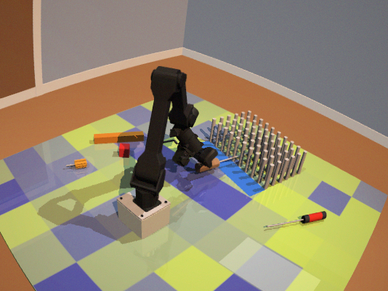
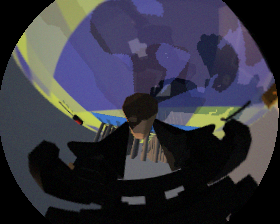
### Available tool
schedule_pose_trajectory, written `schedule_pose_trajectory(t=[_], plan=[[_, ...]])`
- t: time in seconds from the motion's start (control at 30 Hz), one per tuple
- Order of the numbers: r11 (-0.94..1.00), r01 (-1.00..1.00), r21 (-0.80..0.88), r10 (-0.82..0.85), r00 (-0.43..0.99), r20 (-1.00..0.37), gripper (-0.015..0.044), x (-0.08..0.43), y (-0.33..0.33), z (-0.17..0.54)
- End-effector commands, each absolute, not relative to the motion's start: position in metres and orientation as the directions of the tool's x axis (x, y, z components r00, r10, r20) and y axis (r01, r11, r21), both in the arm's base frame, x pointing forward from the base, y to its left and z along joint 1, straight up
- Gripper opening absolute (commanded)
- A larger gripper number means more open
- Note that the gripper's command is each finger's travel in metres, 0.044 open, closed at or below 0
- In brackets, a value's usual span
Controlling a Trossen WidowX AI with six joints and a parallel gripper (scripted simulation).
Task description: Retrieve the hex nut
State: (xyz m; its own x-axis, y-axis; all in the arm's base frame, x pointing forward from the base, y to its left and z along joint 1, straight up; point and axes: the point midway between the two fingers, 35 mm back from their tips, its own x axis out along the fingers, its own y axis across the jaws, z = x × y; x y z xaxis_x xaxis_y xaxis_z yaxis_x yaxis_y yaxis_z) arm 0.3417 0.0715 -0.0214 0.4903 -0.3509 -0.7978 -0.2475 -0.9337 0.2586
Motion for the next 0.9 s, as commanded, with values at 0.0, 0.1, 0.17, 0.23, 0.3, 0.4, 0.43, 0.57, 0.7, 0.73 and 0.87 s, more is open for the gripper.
schedule_pose_trajectory(t=[0.0, 0.1, 0.17, 0.23, 0.3, 0.4, 0.43, 0.57, 0.7, 0.73, 0.87], plan=[[-0.936, -0.248, 0.25, -0.345, 0.501, -0.794, 0.0, 0.348, 0.073, -0.018], [-0.936, -0.248, 0.25, -0.345, 0.501, -0.793, 0.0, 0.351, 0.072, -0.018], [-0.936, -0.248, 0.25, -0.345, 0.502, -0.793, 0.0, 0.352, 0.071, -0.018], [-0.936, -0.248, 0.25, -0.345, 0.502, -0.793, 0.0, 0.354, 0.071, -0.018], [-0.936, -0.248, 0.25, -0.345, 0.502, -0.793, 0.0, 0.355, 0.071, -0.018], [-0.936, -0.248, 0.25, -0.345, 0.502, -0.793, 0.0, 0.358, 0.07, -0.018], [-0.936, -0.248, 0.25, -0.345, 0.502, -0.793, 0.0, 0.359, 0.07, -0.018], [-0.936, -0.248, 0.25, -0.345, 0.502, -0.793, 0.0, 0.362, 0.069, -0.018], [-0.936, -0.248, 0.25, -0.345, 0.503, -0.793, 0.0, 0.365, 0.068, -0.018], [-0.936, -0.248, 0.25, -0.345, 0.503, -0.792, 0.0, 0.365, 0.068, -0.018], [-0.936, -0.248, 0.25, -0.345, 0.503, -0.792, 0.0, 0.368, 0.067, -0.017]])
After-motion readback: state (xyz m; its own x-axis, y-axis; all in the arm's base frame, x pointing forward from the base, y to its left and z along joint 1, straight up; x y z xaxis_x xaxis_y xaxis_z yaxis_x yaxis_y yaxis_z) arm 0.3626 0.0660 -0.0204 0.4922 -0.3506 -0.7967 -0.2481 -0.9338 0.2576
